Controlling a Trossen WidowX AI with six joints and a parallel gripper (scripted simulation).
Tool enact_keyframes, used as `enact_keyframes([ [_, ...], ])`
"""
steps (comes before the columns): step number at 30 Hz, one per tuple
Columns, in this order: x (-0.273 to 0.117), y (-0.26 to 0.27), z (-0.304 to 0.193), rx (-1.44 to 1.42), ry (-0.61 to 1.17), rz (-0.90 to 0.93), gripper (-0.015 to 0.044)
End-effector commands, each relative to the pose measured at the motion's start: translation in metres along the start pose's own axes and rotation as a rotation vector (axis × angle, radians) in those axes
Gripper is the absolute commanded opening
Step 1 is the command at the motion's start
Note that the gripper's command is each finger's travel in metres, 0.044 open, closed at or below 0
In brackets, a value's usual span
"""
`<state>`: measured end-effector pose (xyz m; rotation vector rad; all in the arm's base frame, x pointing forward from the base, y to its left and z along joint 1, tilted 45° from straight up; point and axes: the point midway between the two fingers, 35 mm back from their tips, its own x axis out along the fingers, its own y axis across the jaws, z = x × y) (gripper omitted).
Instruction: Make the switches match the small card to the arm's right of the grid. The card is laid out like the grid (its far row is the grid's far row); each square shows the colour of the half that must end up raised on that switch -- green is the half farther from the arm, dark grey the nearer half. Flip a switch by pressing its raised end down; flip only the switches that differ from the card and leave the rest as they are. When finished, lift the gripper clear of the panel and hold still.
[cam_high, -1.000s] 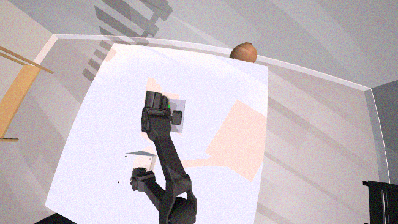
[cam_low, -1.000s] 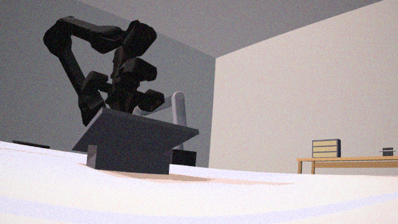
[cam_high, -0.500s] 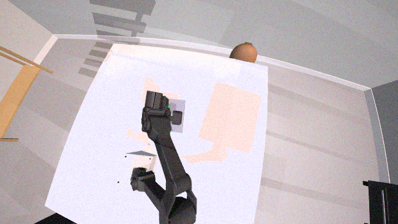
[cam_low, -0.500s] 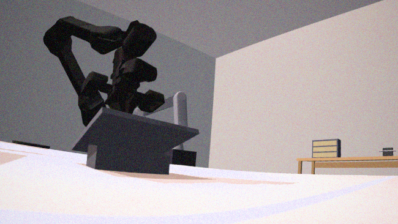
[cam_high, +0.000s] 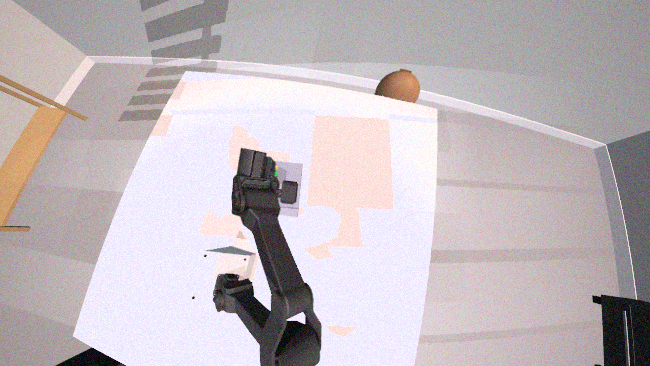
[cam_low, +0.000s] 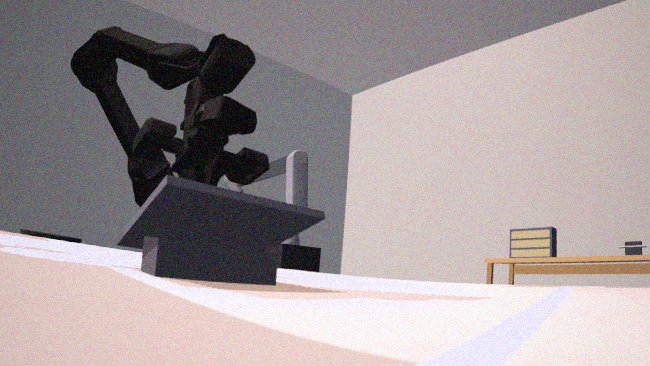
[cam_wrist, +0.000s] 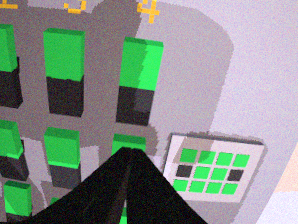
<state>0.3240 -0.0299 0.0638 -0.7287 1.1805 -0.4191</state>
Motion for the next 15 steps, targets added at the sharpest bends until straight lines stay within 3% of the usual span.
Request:
enact_keyframes([
  [1, 0.001, 0.001, 0.0, -0.006, 0.0, 0.005, 0.0],
  [15, -0.009, 0.001, 0.0, -0.001, -0.002, 0.002, 0.0],
])
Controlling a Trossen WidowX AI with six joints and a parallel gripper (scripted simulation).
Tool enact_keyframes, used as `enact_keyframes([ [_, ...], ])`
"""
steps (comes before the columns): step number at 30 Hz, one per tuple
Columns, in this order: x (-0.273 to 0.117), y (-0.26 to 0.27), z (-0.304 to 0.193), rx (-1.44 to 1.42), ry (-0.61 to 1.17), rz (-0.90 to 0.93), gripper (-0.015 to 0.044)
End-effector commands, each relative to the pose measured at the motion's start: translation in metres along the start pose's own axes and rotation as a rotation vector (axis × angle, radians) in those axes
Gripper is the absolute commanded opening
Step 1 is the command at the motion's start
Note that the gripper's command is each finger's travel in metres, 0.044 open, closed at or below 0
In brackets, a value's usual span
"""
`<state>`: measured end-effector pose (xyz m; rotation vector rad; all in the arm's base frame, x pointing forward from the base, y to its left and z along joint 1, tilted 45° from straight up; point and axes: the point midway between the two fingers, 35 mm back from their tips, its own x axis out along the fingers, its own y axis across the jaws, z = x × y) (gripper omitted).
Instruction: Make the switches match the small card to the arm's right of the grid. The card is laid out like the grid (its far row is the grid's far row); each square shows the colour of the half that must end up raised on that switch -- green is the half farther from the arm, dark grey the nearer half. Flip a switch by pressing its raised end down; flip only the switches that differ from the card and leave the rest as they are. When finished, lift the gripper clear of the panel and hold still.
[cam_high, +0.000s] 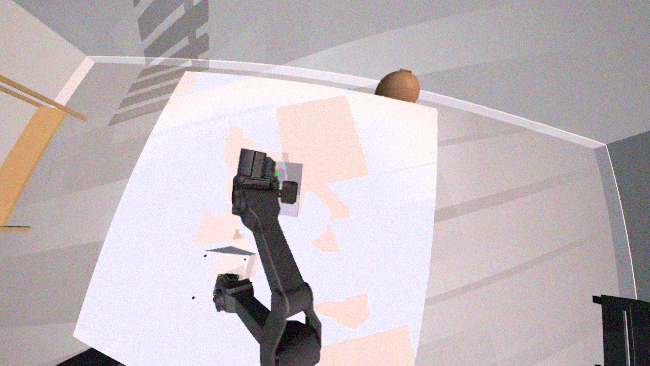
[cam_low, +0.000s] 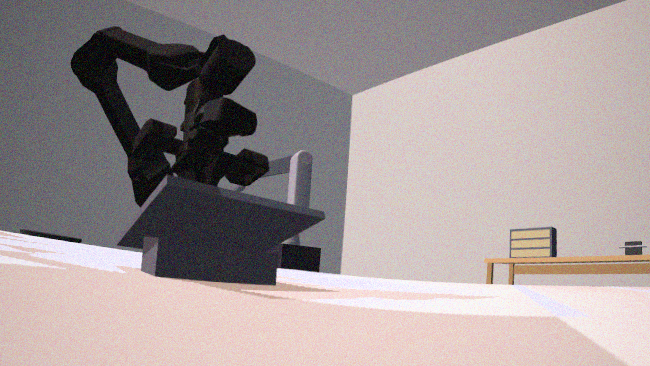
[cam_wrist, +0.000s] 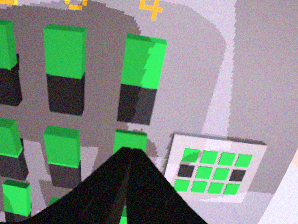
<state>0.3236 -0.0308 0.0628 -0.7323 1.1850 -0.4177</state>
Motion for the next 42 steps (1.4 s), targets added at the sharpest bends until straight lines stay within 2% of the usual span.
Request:
enact_keyframes([
  [1, -0.023, 0.001, 0.001, 0.002, -0.011, 0.005, 0.0],
  [3, -0.053, 0.002, -0.001, -0.001, -0.023, 0.008, 0.0],
  [5, -0.063, 0.001, -0.002, -0.003, -0.027, 0.008, 0.0],
  [9, -0.063, 0.004, -0.003, -0.003, -0.027, 0.009, 0.0],
  [16, -0.063, 0.084, -0.059, -0.003, -0.026, 0.013, 0.0],
  [22, -0.063, 0.086, -0.061, -0.003, -0.026, 0.012, 0.0],
  [27, -0.029, 0.086, -0.061, -0.002, -0.051, 0.011, 0.0],
  [42, -0.012, 0.086, -0.061, -0.002, -0.053, 0.01, 0.0],
])
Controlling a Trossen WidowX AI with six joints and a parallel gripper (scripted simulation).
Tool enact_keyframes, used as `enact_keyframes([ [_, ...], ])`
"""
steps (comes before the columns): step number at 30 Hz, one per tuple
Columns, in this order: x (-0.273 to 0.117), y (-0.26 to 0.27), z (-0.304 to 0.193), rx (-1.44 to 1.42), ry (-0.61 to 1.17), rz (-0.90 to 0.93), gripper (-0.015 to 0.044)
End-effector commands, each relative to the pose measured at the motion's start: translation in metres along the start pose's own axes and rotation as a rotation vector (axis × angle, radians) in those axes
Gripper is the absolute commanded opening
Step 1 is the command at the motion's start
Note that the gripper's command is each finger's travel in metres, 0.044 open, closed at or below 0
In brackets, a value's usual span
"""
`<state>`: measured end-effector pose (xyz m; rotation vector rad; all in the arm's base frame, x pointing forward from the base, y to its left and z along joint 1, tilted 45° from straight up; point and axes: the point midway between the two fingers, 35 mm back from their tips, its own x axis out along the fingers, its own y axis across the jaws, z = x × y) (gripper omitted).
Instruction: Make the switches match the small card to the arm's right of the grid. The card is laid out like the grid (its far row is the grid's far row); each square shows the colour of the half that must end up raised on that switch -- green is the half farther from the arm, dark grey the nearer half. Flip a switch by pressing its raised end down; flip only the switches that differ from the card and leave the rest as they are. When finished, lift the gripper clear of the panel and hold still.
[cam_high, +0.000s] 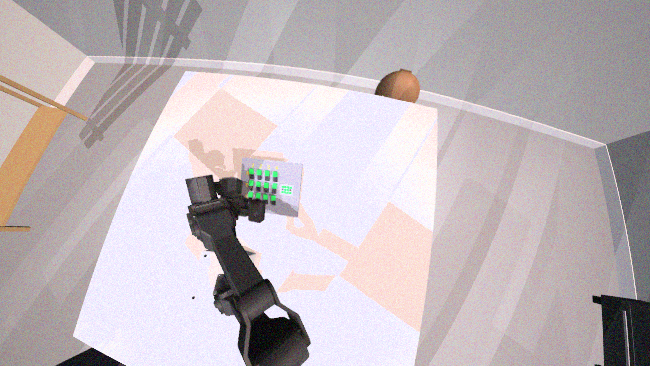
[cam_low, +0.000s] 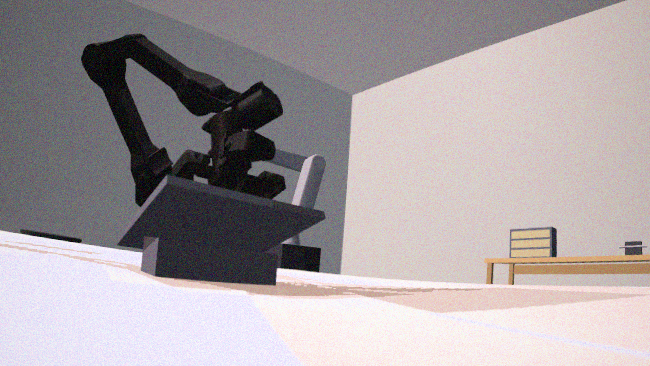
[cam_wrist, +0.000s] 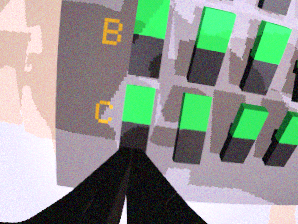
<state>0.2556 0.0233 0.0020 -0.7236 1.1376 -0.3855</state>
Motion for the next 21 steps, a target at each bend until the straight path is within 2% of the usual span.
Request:
enact_keyframes([
  [1, 0.0058, -0.0006, -0.0016, -0.009, 0.001, -0.007, 0.0],
  [21, 0.0133, -0.0008, -0.0019, -0.009, 0.001, -0.007, 0.0],
])
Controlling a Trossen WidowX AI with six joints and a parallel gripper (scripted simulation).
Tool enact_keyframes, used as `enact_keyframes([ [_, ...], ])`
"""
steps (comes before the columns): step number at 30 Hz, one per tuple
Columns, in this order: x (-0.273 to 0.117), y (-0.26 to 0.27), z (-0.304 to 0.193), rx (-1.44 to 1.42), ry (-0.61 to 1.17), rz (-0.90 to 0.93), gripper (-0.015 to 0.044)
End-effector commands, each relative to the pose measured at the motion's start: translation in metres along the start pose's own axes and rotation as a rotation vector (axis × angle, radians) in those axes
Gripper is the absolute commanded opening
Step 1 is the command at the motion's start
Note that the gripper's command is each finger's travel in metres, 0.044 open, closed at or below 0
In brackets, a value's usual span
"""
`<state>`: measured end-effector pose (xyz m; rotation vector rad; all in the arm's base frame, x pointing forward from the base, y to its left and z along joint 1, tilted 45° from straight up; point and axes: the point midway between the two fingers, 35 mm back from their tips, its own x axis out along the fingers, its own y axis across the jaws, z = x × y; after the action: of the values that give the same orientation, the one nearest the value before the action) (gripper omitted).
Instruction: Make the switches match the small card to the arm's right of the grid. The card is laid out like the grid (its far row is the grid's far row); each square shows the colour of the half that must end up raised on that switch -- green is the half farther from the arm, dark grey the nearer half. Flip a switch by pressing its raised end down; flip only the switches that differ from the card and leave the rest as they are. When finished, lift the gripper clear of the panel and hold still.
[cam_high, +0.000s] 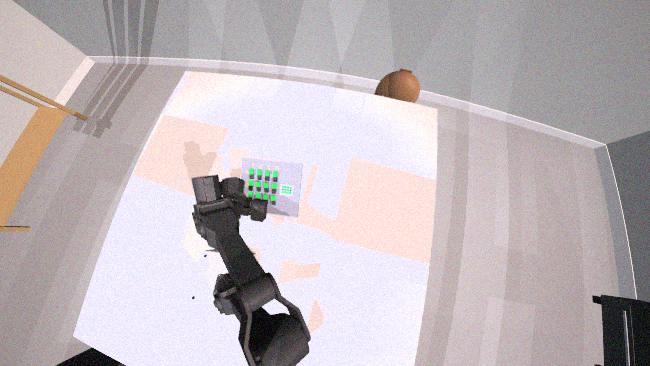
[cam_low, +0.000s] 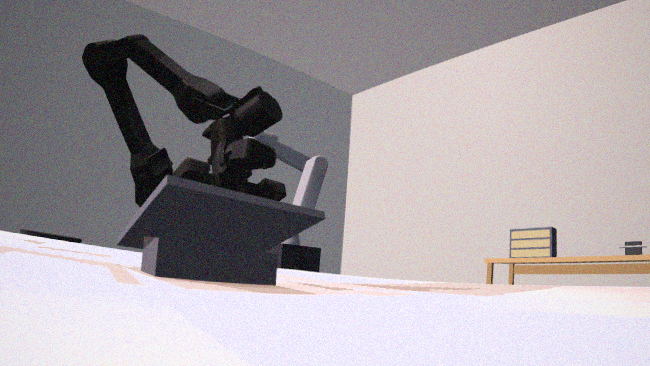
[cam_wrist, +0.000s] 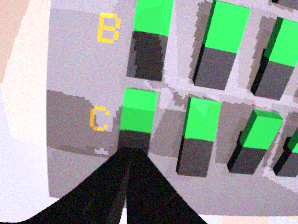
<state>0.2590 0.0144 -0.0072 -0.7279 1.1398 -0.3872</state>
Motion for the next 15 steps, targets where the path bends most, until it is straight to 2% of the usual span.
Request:
enact_keyframes([
  [1, 0.0002, -0.0005, 0.0001, -0.006, -0.002, -0.004, 0.0],
  [15, 0.0017, -0.0005, 0.0, -0.006, -0.002, -0.004, 0.0],
])
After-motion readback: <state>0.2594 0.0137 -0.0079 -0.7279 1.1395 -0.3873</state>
